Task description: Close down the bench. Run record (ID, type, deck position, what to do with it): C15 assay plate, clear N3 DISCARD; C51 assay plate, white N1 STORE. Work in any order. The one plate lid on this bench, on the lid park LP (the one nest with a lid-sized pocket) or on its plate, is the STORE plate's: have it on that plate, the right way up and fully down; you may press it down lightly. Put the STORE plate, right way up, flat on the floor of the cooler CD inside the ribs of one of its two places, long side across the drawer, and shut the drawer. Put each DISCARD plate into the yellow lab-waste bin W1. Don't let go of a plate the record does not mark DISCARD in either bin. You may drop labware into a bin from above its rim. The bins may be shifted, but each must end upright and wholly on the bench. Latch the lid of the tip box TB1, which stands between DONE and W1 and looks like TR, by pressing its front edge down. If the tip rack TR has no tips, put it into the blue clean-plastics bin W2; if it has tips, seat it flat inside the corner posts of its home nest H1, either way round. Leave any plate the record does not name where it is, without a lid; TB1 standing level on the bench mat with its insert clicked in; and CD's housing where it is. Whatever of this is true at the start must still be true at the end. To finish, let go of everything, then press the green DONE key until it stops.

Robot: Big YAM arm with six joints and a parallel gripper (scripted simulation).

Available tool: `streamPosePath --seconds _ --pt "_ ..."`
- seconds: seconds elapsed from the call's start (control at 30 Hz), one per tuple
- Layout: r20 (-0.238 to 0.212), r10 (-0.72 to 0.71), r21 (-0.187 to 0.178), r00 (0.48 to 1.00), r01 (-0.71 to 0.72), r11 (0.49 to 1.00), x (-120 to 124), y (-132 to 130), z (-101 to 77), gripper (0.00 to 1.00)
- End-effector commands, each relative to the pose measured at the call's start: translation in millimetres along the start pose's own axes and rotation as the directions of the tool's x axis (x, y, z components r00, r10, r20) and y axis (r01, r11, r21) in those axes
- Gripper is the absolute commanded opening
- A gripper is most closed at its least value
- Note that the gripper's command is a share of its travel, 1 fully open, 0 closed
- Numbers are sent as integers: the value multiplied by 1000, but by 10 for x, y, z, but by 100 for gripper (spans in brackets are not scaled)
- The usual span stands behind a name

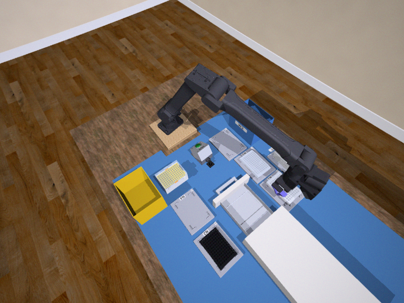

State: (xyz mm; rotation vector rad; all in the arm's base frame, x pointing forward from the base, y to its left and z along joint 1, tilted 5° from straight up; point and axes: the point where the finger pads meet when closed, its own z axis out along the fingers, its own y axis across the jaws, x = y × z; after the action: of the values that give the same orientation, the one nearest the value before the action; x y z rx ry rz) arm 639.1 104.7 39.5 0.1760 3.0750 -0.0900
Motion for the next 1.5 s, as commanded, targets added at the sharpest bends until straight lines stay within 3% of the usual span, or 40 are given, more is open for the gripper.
streamPosePath --seconds 0.0,0.2,0.23,0.33,0.6,0.77,0.8,0.9,1.0,1.07,1.2,1.33,1.37,1.47 --pt "71 7 -24 997 -5 1000 -238 63 -401 0" --pt "73 7 -25 997 -5 1000 -209 67 -490 0" --pt "57 5 -20 998 -4 1000 -216 83 -373 0" --pt "87 8 -30 996 -5 1000 -235 86 -619 0" --pt "85 3 -30 996 -1 1000 -219 116 -716 0" --pt "79 1 -28 997 1 1000 -208 129 -713 0" --pt "39 -4 -15 999 5 1000 -92 105 -536 0" --pt "91 2 -31 996 1 1000 -211 125 -844 0" --pt "93 2 -32 996 1 999 -209 123 -904 0" --pt "75 1 -26 997 1 1000 -199 125 -802 0" --pt "88 2 -31 996 0 1000 -202 119 -949 0" --pt "78 0 -27 997 2 1000 -194 126 -903 0" --pt "40 -3 -15 999 4 1000 -96 102 -736 0" --pt "90 2 -31 996 1 1000 -195 119 -1040 0"
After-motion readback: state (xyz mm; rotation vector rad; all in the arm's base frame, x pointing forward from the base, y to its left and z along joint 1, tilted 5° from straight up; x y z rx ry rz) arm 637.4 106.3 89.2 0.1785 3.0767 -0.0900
